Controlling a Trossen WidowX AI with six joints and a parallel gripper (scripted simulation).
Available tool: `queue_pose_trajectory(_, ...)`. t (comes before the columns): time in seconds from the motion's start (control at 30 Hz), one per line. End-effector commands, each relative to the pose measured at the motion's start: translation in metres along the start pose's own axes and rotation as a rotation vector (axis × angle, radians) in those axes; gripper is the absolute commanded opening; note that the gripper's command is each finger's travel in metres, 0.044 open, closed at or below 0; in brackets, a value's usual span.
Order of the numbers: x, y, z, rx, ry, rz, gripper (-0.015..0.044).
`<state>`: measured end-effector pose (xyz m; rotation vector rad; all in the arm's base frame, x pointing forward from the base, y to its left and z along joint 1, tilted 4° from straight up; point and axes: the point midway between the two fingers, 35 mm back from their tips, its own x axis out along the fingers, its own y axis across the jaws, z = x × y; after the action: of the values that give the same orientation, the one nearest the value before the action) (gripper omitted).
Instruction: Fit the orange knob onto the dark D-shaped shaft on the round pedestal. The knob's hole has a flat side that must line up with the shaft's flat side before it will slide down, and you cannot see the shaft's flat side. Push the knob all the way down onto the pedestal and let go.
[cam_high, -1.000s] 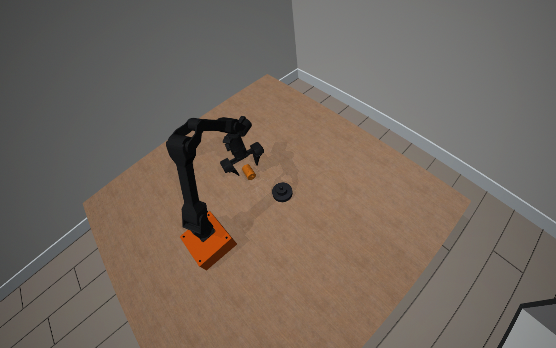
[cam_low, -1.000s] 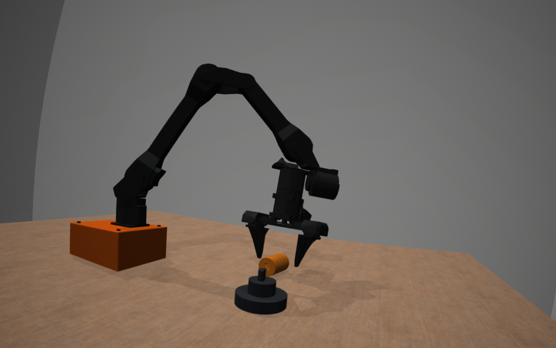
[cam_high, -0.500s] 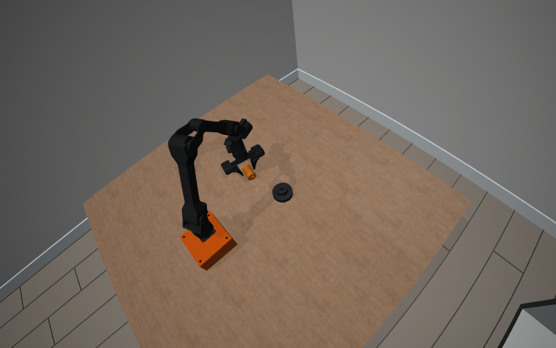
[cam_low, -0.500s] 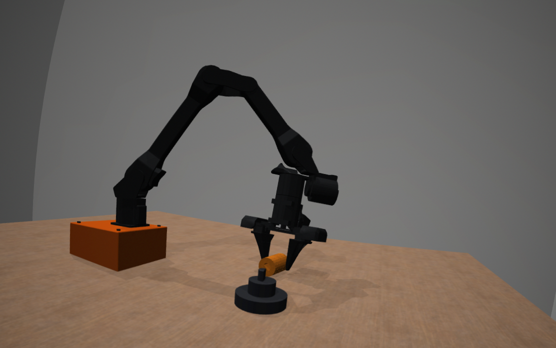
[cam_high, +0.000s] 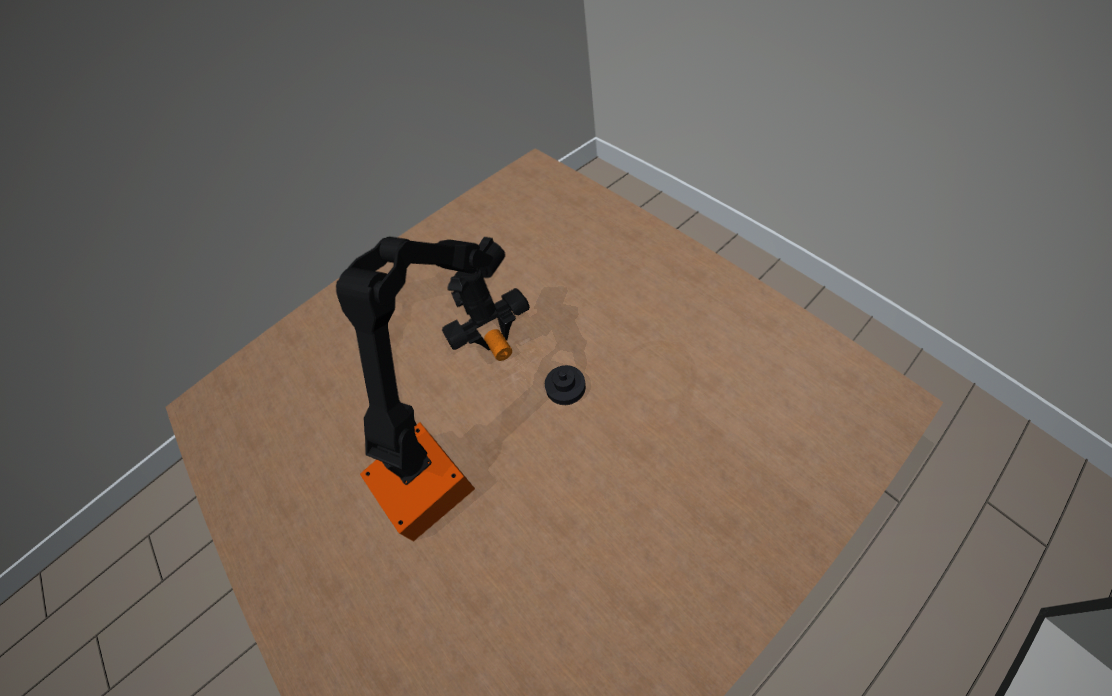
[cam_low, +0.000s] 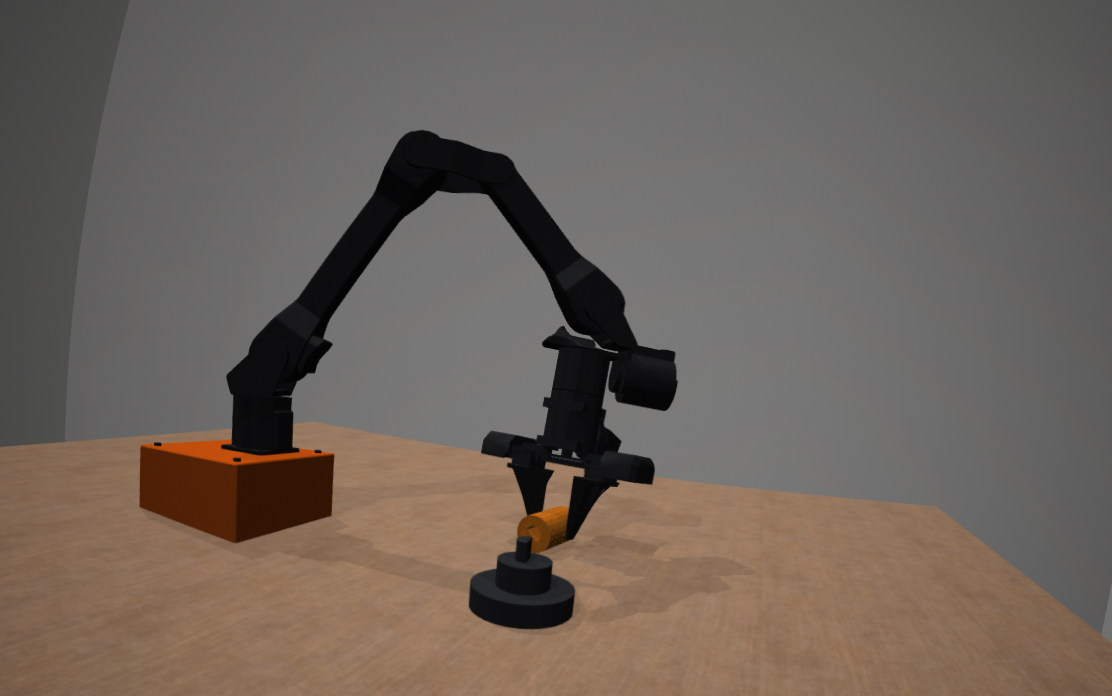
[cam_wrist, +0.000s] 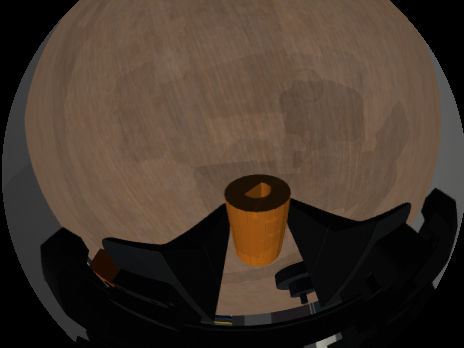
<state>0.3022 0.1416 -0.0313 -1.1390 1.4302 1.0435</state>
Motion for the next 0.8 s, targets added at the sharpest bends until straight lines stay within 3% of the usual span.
queue_pose_trajectory(0.0, 0.001, 0.000, 0.000, 0.003, 0.001, -0.002, 0.0179)
queue_pose_trajectory(0.77, -0.009, 0.000, -0.021, 0.000, -0.349, -0.001, 0.0179)
